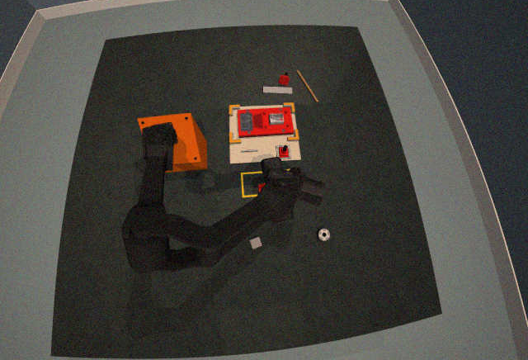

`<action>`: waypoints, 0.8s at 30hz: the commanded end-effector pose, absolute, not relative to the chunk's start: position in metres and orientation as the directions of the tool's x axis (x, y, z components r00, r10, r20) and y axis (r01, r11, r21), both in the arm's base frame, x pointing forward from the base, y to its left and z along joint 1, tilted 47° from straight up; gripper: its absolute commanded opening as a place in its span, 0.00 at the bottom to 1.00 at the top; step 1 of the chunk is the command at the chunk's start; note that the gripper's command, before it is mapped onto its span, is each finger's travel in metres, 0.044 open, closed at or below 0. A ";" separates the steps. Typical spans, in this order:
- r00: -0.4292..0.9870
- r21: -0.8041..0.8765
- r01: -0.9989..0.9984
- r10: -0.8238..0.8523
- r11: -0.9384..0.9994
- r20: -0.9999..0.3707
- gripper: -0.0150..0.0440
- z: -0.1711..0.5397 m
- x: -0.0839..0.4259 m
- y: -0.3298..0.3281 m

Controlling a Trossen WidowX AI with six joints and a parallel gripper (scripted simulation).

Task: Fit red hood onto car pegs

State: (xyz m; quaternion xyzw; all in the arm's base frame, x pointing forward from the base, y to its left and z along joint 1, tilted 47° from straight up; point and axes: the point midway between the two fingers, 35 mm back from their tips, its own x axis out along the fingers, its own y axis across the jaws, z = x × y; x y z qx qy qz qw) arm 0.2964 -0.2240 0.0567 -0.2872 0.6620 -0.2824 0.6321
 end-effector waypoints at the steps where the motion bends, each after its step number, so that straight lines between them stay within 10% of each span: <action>1: -0.036 -0.738 -0.022 -0.738 0.675 -0.674 0.82 0.057 0.296 -0.224; 16: -0.035 -0.735 -0.024 -0.735 0.678 -0.677 0.25 0.069 0.297 -0.210; 24: -0.035 -0.734 -0.024 -0.734 0.679 -0.678 0.25 0.086 0.299 -0.191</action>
